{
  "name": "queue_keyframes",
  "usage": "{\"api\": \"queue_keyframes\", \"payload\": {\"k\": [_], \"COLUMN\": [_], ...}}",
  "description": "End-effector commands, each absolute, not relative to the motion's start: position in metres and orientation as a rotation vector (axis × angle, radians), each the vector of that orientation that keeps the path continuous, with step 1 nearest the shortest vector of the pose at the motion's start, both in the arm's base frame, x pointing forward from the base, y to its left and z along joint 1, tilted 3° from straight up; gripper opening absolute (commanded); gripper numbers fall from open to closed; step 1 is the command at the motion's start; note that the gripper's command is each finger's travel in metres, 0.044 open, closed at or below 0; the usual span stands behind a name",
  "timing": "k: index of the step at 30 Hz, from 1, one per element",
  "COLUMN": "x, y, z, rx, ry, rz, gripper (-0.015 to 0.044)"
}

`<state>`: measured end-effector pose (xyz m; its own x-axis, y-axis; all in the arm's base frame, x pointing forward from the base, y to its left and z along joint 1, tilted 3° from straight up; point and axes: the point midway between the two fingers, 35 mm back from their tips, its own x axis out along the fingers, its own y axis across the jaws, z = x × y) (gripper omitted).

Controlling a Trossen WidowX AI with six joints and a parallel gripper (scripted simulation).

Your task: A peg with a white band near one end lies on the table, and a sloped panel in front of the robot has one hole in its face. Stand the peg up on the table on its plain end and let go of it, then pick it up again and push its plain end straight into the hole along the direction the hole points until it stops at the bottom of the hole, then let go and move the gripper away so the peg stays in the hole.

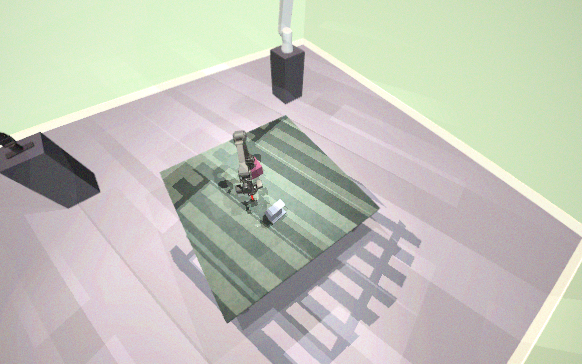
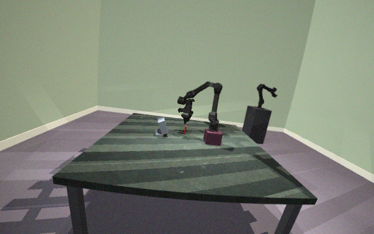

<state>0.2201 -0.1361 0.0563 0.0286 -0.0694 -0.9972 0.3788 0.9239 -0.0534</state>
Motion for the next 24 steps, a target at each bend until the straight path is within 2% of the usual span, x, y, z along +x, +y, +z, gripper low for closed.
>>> {"api": "queue_keyframes", "payload": {"k": [1, 24], "x": [0.2196, 0.2196], "y": [-0.1367, -0.1369], "z": [0.0551, 0.0519], "rx": [0.156, -0.247], "ry": [1.524, 1.545], "rz": [-0.263, 0.130], "gripper": [0.0440, 0.0440]}}
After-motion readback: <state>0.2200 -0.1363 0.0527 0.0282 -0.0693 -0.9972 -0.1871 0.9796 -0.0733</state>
